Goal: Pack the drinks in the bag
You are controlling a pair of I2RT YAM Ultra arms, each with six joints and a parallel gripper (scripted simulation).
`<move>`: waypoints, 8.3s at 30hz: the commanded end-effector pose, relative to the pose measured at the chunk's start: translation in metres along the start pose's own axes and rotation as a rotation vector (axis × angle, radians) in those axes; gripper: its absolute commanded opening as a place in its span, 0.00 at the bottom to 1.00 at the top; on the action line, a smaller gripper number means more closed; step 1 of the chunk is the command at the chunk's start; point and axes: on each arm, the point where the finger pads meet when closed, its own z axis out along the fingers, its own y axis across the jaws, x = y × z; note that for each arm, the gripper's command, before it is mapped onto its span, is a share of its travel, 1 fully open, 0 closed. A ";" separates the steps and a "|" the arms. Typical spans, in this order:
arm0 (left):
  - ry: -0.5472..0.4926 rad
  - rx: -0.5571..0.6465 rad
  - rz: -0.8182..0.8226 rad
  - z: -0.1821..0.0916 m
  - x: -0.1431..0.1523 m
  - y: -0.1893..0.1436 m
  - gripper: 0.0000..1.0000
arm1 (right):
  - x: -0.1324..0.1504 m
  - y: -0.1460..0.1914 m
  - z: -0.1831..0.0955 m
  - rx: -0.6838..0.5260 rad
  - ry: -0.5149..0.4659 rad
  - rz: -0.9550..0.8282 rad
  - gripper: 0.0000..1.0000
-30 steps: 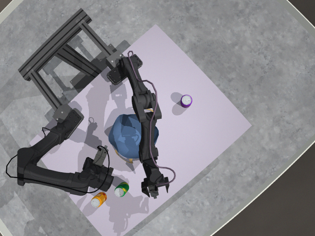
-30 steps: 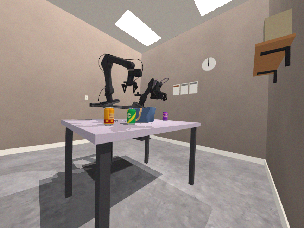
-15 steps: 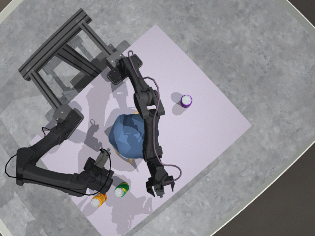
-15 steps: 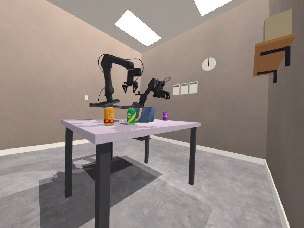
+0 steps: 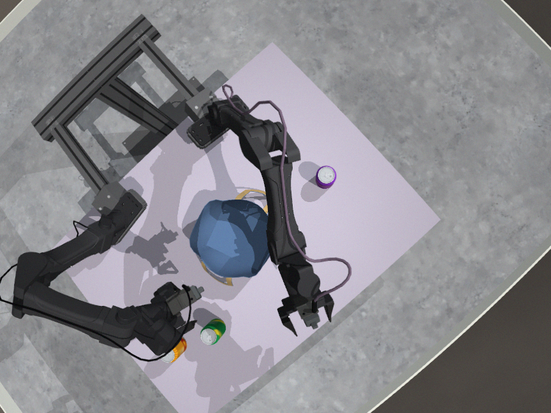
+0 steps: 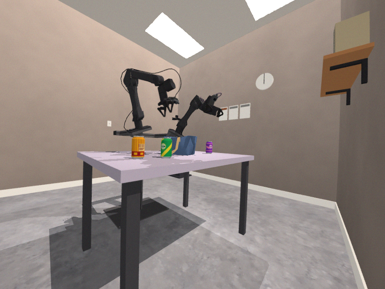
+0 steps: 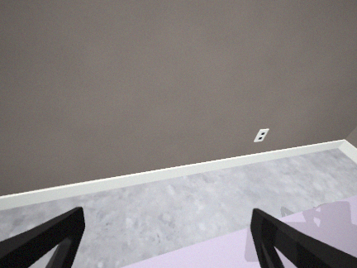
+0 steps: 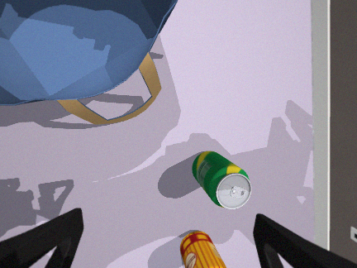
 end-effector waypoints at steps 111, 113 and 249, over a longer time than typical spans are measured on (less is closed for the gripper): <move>1.075 0.487 1.117 -0.469 0.125 0.185 1.00 | 0.083 -0.153 -0.251 0.796 -1.171 1.340 1.00; 1.090 0.536 1.143 -0.476 0.128 0.183 1.00 | 0.083 -0.153 -0.251 0.796 -1.171 1.340 1.00; 1.098 0.620 1.153 -0.491 0.135 0.174 1.00 | 0.093 -0.093 0.207 0.145 -0.378 0.717 0.84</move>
